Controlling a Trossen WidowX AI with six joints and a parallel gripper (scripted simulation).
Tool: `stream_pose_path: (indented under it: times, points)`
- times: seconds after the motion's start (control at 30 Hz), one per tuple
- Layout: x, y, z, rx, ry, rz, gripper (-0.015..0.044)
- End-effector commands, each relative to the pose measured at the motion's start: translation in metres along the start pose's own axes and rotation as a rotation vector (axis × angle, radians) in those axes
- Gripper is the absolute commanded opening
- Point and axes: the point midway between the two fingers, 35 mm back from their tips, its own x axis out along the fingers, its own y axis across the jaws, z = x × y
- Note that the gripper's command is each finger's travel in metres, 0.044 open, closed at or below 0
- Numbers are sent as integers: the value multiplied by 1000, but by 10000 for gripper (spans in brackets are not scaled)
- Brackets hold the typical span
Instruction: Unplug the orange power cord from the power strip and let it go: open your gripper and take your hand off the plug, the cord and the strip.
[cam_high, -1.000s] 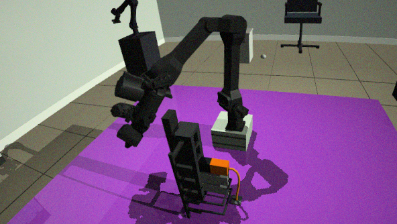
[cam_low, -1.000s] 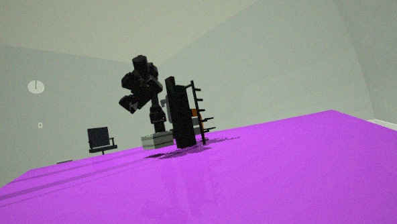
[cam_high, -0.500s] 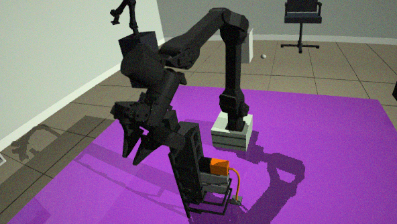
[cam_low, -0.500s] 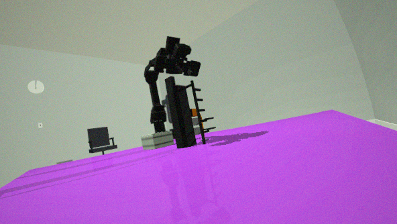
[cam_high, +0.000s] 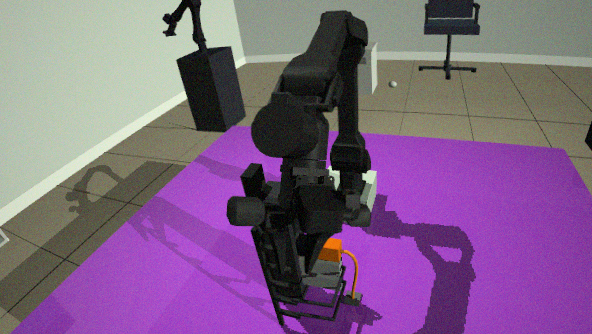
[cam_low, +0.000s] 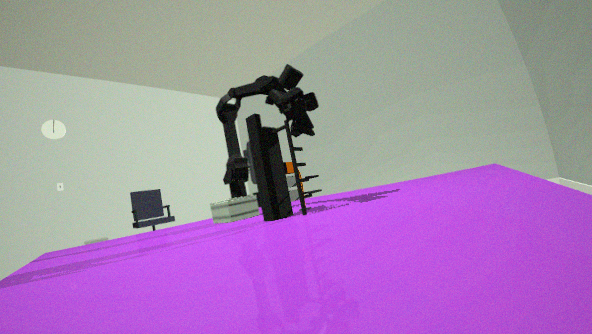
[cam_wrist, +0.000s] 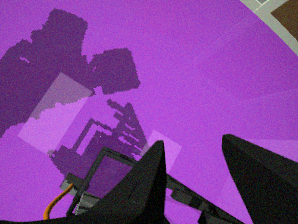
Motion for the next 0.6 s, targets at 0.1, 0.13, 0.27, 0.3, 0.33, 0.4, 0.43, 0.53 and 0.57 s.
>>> stream_pose_path:
  times: [0.1, 0.13, 0.27, 0.3, 0.33, 0.4, 0.43, 0.53, 0.57]
  points:
    - [5, 63, -20, -419, 134, 232, 160]
    - [4, 76, -28, -520, 163, 295, 160]
    - [-7, 118, -56, -863, 235, 529, 160]
    - [-8, 120, -57, -879, 238, 541, 160]
    - [-8, 120, -57, -879, 238, 541, 160]
    - [-8, 120, -57, -879, 238, 541, 160]
    - [-8, 120, -57, -879, 238, 541, 160]
    - [-8, 120, -57, -879, 238, 541, 160]
    - [-8, 120, -57, -879, 238, 541, 160]
